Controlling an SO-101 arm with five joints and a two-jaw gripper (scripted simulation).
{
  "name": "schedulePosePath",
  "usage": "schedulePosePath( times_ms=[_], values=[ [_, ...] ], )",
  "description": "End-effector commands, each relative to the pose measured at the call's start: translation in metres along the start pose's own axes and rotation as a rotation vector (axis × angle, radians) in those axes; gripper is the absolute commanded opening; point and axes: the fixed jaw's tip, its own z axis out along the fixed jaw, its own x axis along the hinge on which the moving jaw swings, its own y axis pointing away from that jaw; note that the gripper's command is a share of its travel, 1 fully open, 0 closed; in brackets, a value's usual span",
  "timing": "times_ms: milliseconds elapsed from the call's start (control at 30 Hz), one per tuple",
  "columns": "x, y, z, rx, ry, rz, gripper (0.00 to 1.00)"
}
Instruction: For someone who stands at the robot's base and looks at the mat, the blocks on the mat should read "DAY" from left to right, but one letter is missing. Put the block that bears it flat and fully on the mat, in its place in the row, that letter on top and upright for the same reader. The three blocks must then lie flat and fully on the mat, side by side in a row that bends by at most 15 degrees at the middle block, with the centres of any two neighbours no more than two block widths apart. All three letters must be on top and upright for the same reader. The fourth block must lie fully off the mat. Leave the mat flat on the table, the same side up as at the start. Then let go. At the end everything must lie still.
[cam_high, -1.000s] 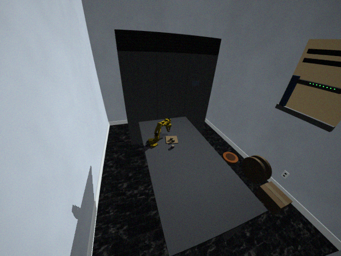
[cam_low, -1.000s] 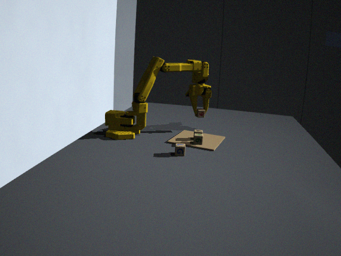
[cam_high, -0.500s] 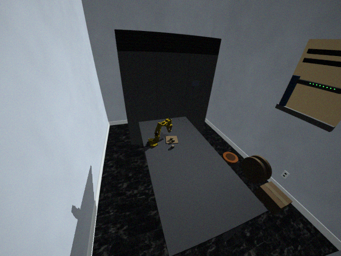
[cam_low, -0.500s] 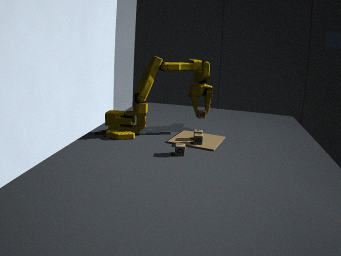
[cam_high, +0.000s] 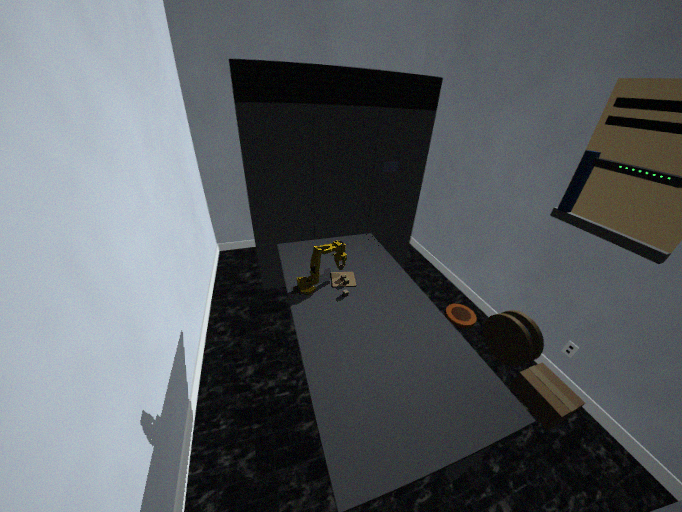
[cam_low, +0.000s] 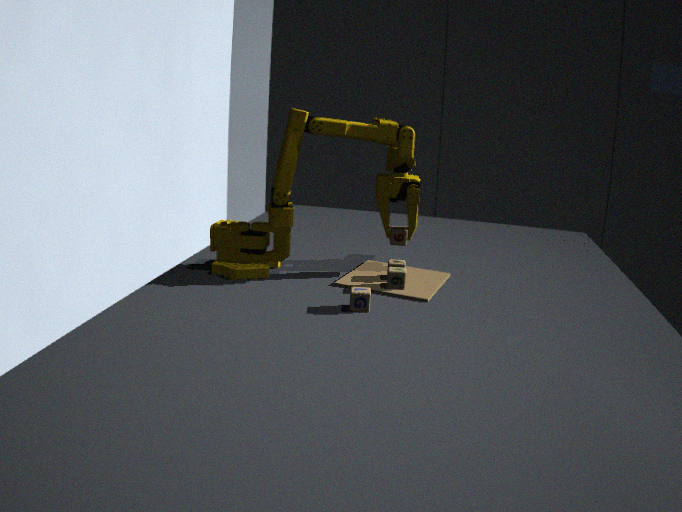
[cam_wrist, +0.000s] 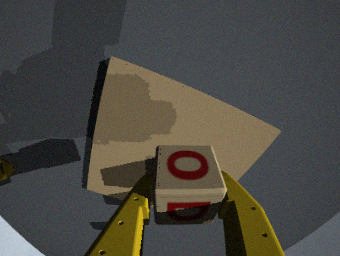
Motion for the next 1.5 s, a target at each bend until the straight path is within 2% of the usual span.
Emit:
schedulePosePath(
  times_ms=[0, 1467],
  values=[
    [0.0043, -0.0040, -0.0095, 0.064, -0.013, 0.037, 0.00],
    [0.0055, -0.0044, -0.0075, 0.068, -0.014, 0.051, 0.00]
  ],
)
